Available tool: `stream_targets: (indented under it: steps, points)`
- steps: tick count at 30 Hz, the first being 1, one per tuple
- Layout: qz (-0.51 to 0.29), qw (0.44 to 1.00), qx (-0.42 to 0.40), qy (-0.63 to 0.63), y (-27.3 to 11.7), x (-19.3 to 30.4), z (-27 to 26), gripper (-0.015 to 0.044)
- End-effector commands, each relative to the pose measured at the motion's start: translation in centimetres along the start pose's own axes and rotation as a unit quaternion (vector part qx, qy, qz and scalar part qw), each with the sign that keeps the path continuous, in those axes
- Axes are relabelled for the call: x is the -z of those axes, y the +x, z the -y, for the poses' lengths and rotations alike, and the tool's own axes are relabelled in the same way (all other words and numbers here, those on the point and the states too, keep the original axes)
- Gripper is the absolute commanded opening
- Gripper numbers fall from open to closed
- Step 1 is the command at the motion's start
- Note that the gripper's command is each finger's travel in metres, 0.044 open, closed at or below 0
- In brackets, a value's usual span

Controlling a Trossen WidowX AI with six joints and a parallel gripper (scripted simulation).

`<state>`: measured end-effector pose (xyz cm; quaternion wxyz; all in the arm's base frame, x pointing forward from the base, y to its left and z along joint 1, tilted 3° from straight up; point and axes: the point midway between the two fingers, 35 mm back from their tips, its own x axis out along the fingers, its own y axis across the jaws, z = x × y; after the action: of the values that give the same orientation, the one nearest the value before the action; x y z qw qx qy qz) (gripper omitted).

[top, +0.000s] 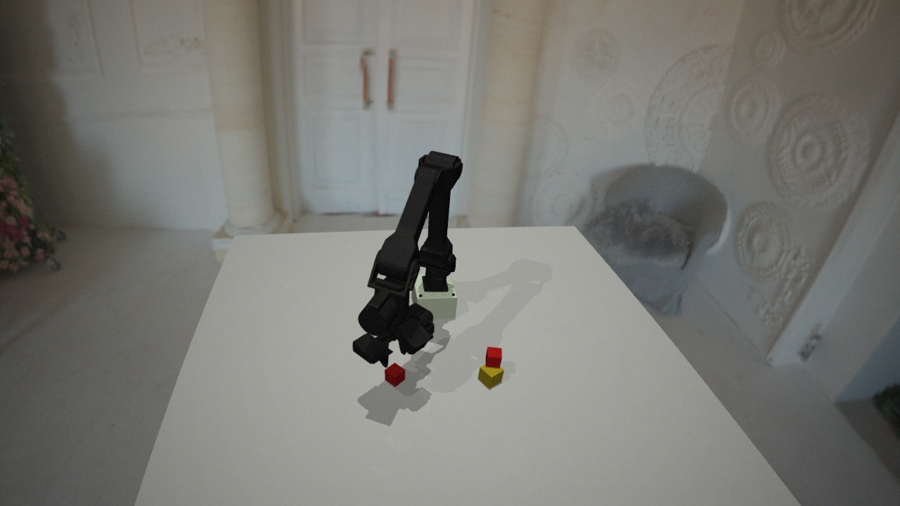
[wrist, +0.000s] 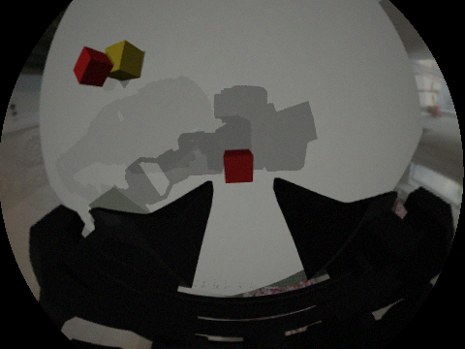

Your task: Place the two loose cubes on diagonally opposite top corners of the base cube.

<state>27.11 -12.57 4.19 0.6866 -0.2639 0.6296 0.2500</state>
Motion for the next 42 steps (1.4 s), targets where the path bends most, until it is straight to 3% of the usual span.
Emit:
stream_targets:
  steps: [1,29,35,42]
  points:
    - [0.0,1.0,-0.004,-0.002,1.5,0.0,-0.2,0.0265]
    - [0.0,1.0,-0.004,-0.002,5.1,0.1,-0.3,0.0265]
    - [0.0,1.0,-0.004,-0.002,5.1,0.1,-0.3,0.0107]
    - [0.0,1.0,-0.004,-0.002,4.3,0.0,-0.1,0.0105]
